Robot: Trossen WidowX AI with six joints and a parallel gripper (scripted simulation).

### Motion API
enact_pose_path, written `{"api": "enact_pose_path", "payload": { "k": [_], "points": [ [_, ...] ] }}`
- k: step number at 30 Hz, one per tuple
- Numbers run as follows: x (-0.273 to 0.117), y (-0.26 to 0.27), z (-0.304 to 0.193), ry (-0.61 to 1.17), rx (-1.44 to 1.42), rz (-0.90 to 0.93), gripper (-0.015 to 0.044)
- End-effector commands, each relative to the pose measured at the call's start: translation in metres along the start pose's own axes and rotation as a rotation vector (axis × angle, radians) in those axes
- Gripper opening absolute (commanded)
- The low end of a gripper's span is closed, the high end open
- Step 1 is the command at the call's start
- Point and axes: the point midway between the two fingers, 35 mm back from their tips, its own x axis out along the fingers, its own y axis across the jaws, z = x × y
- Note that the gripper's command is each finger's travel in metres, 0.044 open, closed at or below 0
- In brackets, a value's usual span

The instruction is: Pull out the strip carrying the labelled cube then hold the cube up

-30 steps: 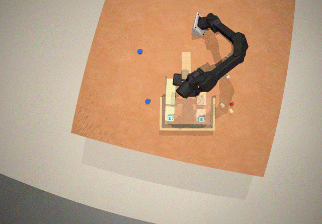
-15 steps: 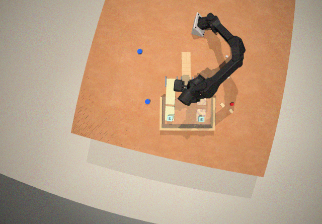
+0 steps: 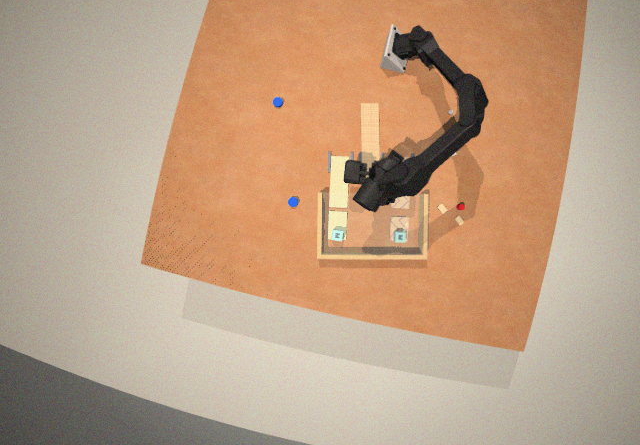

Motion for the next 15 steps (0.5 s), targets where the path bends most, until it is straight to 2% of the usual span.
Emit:
{"api": "enact_pose_path", "payload": {
  "k": [1, 15],
  "points": [
    [0.01, 0.001, -0.002, 0.006, 0.007, 0.009, 0.025],
    [0.029, 0.002, -0.003, 0.006, 0.007, 0.011, 0.025]
  ]
}}
